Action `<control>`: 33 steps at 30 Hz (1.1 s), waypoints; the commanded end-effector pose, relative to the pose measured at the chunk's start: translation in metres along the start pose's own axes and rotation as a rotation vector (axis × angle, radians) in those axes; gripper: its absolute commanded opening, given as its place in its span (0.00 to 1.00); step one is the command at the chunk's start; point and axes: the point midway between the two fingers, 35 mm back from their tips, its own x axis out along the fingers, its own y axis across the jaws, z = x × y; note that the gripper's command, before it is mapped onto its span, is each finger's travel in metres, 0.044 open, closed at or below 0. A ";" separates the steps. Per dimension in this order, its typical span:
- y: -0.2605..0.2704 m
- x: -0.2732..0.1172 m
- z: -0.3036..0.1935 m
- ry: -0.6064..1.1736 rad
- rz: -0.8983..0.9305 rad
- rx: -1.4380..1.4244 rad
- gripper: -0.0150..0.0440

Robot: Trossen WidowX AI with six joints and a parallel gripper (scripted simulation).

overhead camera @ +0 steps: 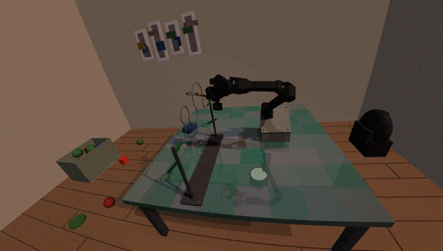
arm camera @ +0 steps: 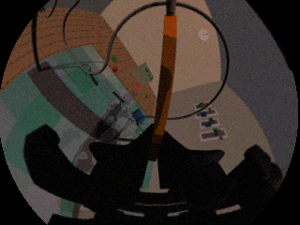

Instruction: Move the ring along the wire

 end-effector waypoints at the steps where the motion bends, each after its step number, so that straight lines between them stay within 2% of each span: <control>1: 0.001 0.001 -0.001 -0.003 0.025 0.054 0.00; 33: 0.017 0.001 0.003 -0.048 0.215 0.403 0.00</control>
